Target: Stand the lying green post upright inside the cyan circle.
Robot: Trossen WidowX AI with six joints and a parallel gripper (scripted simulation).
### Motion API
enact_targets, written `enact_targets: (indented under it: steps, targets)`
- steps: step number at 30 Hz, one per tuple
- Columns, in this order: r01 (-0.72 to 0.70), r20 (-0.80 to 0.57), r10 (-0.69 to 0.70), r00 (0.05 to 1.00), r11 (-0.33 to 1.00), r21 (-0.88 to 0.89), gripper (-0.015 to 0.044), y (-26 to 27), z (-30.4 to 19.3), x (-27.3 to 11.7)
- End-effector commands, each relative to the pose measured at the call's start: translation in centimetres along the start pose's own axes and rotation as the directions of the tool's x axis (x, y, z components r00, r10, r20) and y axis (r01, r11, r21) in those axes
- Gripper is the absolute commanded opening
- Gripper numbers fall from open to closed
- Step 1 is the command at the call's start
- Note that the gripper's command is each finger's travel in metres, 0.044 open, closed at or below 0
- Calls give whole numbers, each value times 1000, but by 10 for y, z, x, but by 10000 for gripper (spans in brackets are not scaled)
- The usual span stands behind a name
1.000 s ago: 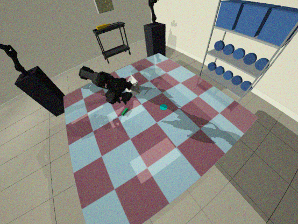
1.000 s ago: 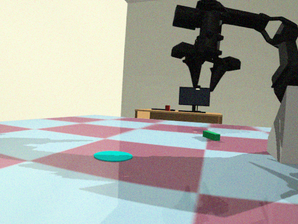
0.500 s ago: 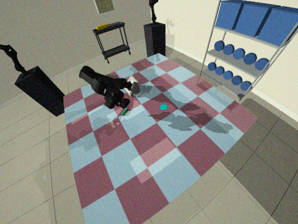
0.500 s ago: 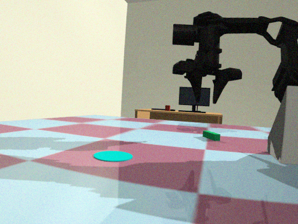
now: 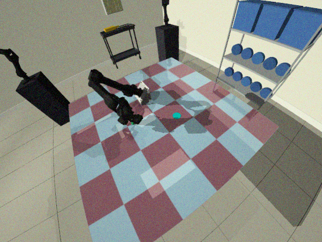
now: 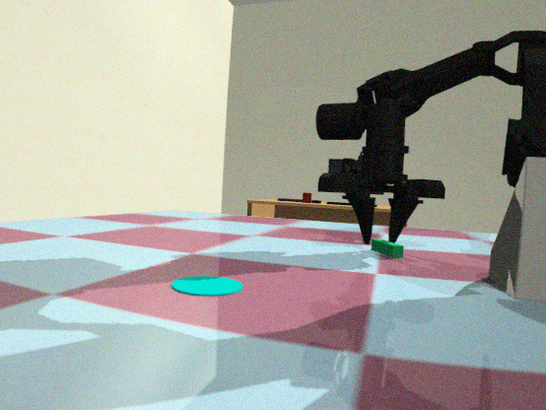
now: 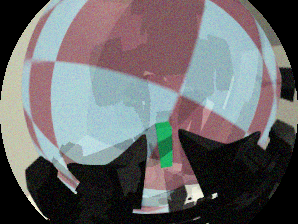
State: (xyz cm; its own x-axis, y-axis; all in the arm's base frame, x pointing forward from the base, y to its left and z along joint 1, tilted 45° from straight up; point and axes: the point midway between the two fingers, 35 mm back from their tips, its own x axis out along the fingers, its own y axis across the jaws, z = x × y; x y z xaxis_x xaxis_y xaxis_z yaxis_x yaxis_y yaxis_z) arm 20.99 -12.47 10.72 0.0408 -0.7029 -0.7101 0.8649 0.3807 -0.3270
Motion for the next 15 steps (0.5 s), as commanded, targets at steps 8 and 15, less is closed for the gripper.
enact_targets:
  steps: [8, 15]
  targets:
    - [3, 6, -3, 1000, 1000, -2, 23, -2, 0, 2]
    - [-4, -3, 4, 1000, 1000, -2, 23, 3, 0, -14]
